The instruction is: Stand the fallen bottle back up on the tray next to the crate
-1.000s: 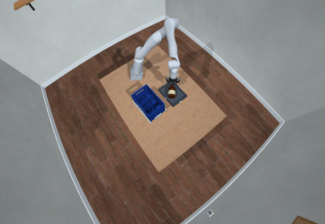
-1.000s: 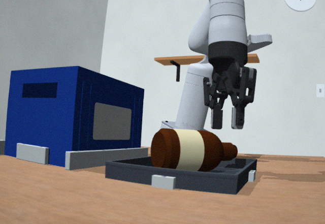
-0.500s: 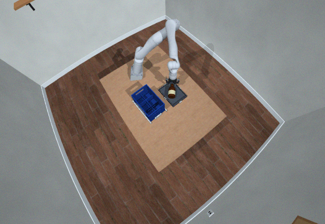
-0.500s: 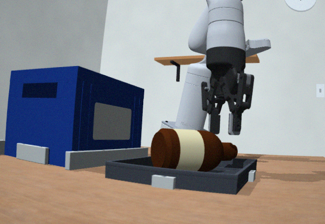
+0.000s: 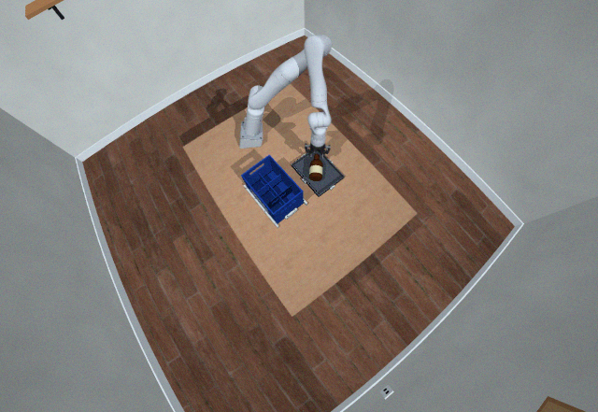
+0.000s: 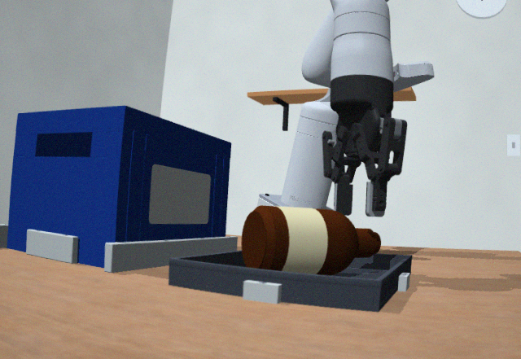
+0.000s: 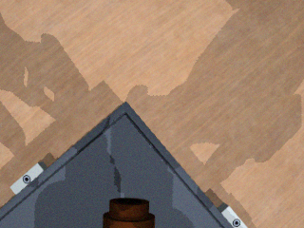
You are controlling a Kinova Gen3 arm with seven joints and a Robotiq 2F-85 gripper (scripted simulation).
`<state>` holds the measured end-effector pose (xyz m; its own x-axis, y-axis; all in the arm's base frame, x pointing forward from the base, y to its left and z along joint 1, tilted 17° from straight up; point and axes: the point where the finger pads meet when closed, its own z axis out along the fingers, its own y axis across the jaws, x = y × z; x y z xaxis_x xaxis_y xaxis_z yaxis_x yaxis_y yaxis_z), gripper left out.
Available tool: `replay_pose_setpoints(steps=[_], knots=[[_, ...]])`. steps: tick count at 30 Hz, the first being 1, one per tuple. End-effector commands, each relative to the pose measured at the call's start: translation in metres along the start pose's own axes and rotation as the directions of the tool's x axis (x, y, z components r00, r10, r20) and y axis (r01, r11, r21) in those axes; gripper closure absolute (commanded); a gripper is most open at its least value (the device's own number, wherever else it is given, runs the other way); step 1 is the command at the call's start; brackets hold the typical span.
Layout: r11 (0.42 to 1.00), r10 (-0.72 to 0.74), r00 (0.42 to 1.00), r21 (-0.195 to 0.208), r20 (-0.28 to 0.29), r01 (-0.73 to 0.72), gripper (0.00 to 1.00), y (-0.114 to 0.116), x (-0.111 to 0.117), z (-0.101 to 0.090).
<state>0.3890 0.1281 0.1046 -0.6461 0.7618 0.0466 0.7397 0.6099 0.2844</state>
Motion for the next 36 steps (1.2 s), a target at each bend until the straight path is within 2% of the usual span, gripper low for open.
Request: replay_pose_setpoints(steps=[1, 36], knots=[[1.0, 0.0, 1.0, -0.001, 0.0, 0.0, 0.36, 0.0004, -0.0002, -0.0004], [1.0, 0.0, 1.0, -0.001, 0.0, 0.0, 0.36, 0.0004, -0.0002, 0.0033]])
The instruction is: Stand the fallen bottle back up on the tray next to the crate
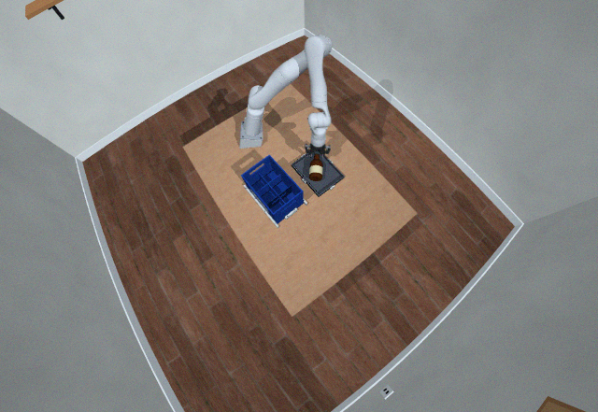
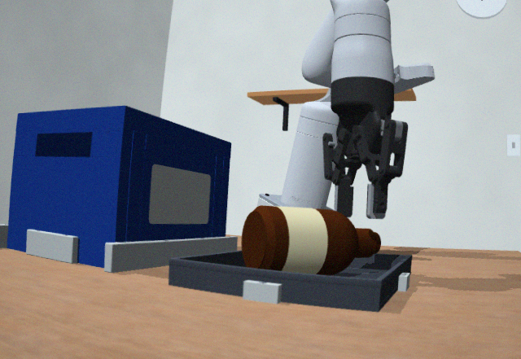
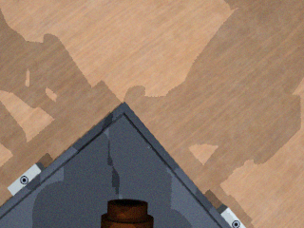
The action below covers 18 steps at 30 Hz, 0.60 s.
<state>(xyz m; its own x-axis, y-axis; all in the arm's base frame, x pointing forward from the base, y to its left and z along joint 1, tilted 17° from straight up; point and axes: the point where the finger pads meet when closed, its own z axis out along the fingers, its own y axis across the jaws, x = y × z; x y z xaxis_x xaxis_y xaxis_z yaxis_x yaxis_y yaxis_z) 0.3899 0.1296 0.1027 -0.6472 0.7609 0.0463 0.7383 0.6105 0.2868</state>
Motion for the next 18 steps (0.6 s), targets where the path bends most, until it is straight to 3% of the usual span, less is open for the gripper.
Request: replay_pose_setpoints(steps=[1, 18], knots=[[1.0, 0.002, 1.0, 0.001, 0.001, -0.002, 0.36, -0.001, -0.001, 0.002], [1.0, 0.002, 1.0, 0.001, 0.001, -0.002, 0.36, -0.001, -0.001, 0.019]])
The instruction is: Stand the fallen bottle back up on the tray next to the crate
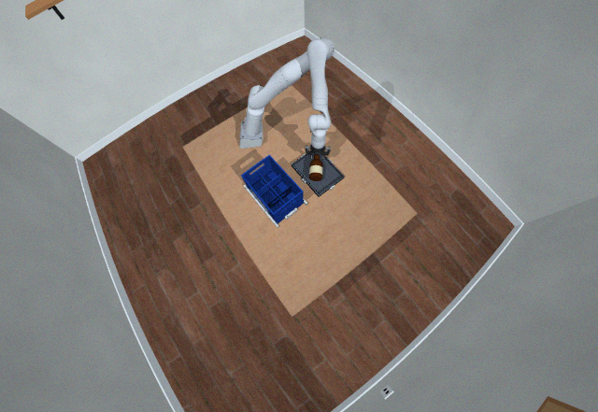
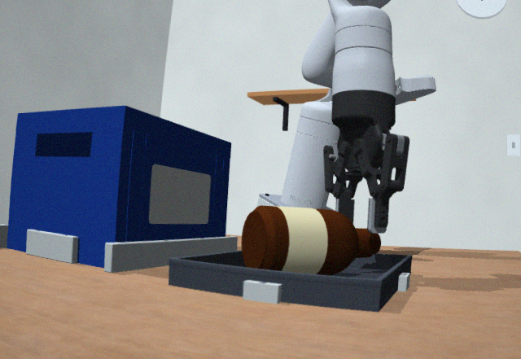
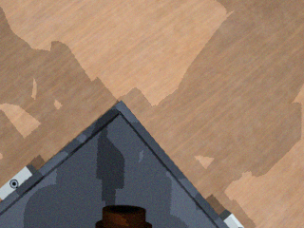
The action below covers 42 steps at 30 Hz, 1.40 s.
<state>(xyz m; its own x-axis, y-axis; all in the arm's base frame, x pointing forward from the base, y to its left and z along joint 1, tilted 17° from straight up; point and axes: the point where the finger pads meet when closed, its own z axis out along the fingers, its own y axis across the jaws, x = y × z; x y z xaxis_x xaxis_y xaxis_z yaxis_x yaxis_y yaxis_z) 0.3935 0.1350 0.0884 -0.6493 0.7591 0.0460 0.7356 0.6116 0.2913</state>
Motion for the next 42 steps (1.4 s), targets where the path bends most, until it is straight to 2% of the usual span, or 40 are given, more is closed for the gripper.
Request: replay_pose_setpoints(steps=[1, 21, 42], knots=[[1.0, 0.004, 1.0, 0.006, 0.001, -0.004, 0.36, -0.003, -0.002, 0.004], [1.0, 0.004, 1.0, 0.006, 0.001, -0.004, 0.36, -0.003, -0.002, 0.023], [1.0, 0.004, 1.0, 0.006, 0.001, -0.004, 0.36, -0.003, -0.002, 0.025]])
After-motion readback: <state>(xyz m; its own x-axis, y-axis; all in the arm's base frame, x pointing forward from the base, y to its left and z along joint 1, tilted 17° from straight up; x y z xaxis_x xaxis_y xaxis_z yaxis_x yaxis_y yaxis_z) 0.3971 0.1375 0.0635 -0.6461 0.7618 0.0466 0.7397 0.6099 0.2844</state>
